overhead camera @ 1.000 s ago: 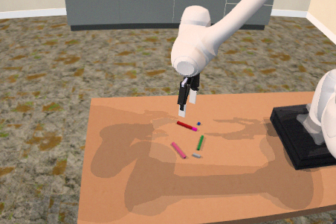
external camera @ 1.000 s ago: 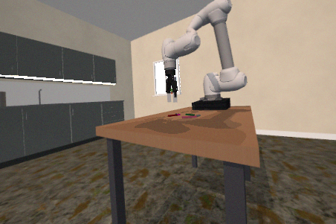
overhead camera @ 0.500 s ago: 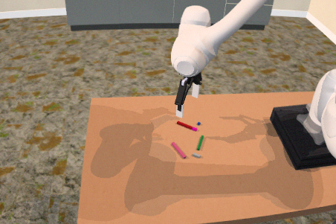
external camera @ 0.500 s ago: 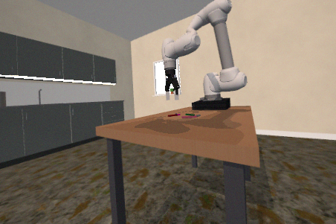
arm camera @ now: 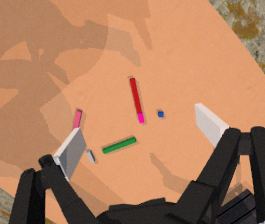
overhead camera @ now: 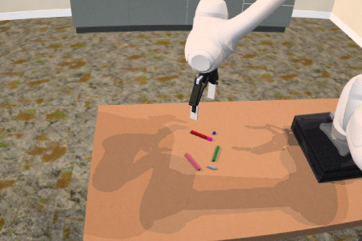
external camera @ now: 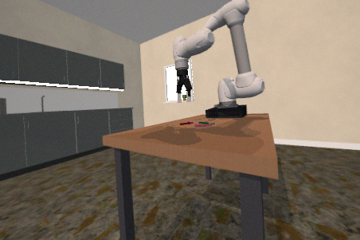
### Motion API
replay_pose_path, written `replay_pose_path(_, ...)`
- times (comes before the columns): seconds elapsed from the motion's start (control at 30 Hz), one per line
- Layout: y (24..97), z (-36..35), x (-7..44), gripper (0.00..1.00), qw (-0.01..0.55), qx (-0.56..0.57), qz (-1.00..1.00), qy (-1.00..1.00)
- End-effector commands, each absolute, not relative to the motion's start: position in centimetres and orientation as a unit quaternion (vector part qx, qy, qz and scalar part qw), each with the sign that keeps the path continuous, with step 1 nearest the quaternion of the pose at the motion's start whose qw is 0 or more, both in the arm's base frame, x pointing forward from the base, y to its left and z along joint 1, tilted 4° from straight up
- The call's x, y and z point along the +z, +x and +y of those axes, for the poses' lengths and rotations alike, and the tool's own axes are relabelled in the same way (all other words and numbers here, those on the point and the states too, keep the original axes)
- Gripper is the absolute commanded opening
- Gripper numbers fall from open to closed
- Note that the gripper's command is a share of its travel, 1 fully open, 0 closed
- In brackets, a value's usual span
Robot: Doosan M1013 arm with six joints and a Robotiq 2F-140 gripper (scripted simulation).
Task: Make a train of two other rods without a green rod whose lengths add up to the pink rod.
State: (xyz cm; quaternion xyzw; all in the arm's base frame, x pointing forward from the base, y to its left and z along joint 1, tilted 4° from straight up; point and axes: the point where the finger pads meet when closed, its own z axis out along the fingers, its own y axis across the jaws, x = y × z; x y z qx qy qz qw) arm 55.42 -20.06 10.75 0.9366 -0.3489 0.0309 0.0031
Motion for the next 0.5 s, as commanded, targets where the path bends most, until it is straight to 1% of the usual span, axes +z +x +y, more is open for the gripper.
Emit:
replay_pose_path(0.0, 55.4, -20.1, 12.9, 1.0, 0.001, 0.033, -0.35, 0.936)
replay_pose_path(0.23, 55.2, -20.0, 15.2, 1.0, 0.001, 0.033, -0.35, 0.936)
replay_pose_path(0.47, 55.2, -20.0, 15.5, 1.0, 0.001, 0.033, -0.35, 0.936)
